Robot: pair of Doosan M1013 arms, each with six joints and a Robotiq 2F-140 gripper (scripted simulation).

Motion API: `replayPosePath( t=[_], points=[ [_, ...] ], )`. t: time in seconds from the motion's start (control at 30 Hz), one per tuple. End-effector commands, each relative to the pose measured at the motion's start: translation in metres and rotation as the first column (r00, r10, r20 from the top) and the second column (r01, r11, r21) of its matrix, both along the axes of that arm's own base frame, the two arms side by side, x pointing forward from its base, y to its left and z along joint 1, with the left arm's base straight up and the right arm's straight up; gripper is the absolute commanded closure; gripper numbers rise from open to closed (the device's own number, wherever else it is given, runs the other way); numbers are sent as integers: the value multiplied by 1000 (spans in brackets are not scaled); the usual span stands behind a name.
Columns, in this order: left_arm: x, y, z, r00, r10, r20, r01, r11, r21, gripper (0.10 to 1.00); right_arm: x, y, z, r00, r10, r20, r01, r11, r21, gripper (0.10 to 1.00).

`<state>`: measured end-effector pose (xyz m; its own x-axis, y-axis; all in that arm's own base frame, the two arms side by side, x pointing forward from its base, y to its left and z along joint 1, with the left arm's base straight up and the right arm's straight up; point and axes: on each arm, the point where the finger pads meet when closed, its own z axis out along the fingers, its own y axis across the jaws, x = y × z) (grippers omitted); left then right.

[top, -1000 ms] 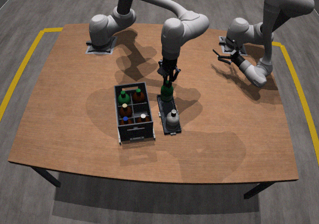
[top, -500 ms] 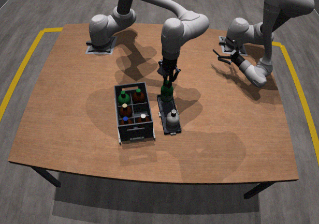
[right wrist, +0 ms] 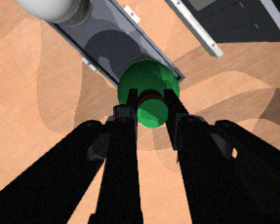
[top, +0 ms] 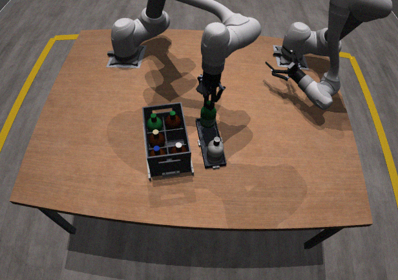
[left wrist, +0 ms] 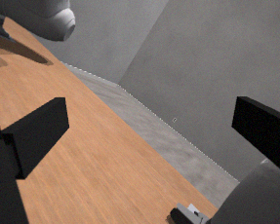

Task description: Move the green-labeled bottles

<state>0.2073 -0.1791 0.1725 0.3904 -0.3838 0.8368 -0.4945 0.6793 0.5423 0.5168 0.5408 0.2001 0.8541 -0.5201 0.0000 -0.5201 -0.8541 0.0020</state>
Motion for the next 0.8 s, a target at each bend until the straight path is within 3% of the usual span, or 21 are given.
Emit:
replayPosePath(
  t=[0.0, 0.77],
  points=[
    [0, 0, 0, 1000, 0, 1, 0, 1000, 0, 98, 0, 0, 1, 1000, 0, 1, 0, 1000, 2, 999],
    [0, 0, 0, 1000, 0, 1, 0, 1000, 0, 98, 0, 0, 4, 1000, 0, 1, 0, 1000, 2, 999]
  ],
)
